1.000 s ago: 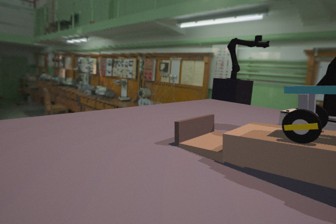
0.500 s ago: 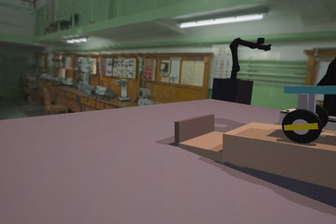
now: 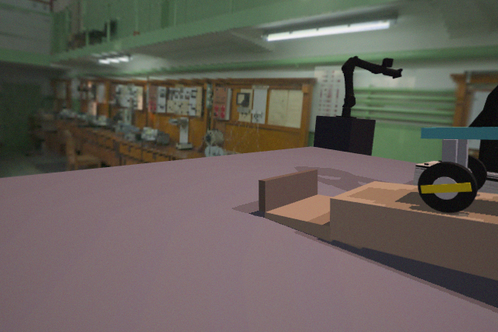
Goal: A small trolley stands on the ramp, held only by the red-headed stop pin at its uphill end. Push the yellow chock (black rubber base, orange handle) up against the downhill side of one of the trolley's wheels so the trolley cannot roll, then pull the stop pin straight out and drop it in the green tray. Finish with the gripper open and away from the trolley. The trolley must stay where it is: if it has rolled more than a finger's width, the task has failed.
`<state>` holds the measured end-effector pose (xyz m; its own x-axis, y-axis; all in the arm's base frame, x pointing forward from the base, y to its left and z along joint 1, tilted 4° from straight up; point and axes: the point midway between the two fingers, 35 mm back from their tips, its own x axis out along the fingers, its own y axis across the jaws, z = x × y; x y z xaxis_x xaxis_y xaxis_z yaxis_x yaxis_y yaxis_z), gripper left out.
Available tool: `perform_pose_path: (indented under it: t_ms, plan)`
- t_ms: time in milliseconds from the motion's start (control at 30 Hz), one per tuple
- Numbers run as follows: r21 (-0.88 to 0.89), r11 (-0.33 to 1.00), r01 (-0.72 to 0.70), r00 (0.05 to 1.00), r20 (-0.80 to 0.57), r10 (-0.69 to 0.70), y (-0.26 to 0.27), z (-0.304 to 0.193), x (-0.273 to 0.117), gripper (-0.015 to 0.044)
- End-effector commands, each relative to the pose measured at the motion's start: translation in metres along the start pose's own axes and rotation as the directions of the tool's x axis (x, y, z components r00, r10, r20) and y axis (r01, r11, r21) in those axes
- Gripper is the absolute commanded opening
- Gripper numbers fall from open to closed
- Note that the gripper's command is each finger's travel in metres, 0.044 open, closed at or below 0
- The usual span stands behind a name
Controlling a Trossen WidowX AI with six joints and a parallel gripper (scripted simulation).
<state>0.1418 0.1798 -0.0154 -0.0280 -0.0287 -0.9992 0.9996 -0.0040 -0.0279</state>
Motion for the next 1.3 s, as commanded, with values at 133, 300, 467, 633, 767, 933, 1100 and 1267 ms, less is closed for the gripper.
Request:
perform_pose_path:
  t_ms: [133, 300, 467, 633, 767, 933, 1100, 1267]
  plan:
    - [0.001, 1.000, 0.000, 1.000, 0.001, 0.000, 0.000, 0.000, -0.005, 0.0000]
    - [0.004, 1.000, 0.001, 1.000, 0.006, -0.001, -0.002, 0.002, -0.023, 0.0000]
    - [0.004, 1.000, 0.001, 1.000, 0.006, -0.001, -0.004, 0.005, -0.038, 0.0000]
    - [0.004, 1.000, 0.001, 1.000, 0.006, -0.001, -0.005, 0.006, -0.054, 0.0000]
    - [0.004, 1.000, 0.001, 1.000, 0.006, -0.001, -0.006, 0.006, -0.067, 0.0000]
    - [0.004, 1.000, 0.001, 1.000, 0.006, -0.001, -0.006, 0.007, -0.082, 0.0000]
    - [0.004, 1.000, 0.001, 1.000, 0.006, -0.001, -0.006, 0.006, -0.096, 0.0000]
    - [0.004, 1.000, 0.001, 1.000, 0.006, -0.001, -0.005, 0.006, -0.110, 0.0000]
